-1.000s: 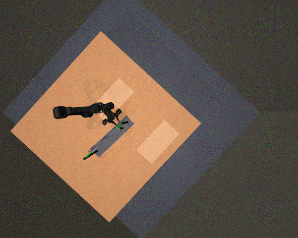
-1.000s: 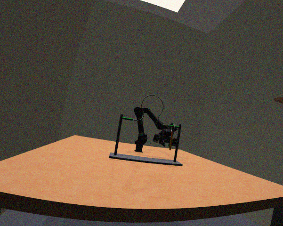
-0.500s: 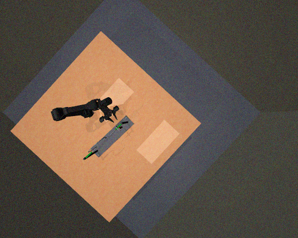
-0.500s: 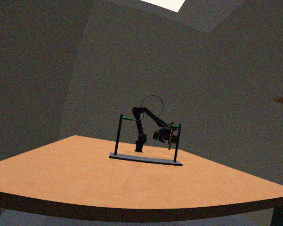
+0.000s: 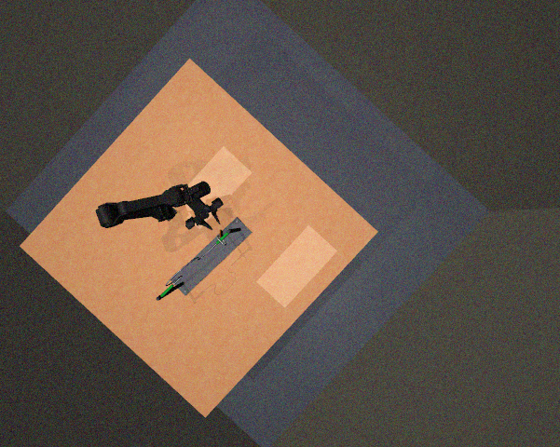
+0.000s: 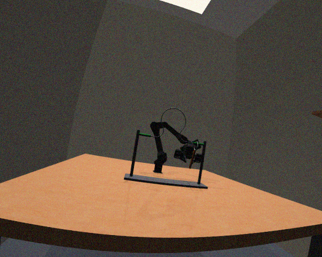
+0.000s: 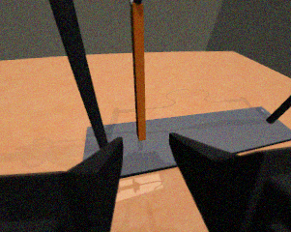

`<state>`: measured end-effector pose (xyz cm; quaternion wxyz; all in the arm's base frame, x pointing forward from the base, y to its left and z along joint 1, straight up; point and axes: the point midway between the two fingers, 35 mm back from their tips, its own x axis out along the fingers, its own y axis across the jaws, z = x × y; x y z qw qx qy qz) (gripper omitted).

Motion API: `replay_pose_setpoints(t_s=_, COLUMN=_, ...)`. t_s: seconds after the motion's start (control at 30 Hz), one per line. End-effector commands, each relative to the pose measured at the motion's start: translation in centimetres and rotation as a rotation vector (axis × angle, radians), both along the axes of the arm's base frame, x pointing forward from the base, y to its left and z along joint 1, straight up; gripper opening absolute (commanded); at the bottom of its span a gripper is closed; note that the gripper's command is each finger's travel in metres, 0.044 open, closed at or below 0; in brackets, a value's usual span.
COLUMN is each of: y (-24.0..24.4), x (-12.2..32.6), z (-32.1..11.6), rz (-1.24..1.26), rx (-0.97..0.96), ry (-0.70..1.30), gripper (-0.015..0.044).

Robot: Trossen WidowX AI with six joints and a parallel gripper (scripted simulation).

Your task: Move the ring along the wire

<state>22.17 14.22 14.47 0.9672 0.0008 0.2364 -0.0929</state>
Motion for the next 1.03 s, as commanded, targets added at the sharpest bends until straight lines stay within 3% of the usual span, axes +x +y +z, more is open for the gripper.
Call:
replay_pose_setpoints(t_s=0.0, y=0.5, x=-1.8, z=1.0, rz=0.005, rx=0.004, ry=-0.005, gripper=0.0265)
replay_pose_setpoints(t_s=0.23, y=0.6, x=-3.1, z=2.0, rz=0.009, rx=0.002, ry=-0.015, gripper=0.0440)
replay_pose_setpoints(t_s=1.0, y=0.6, x=-3.1, z=2.0, rz=0.009, rx=0.002, ry=-0.015, gripper=0.0440)
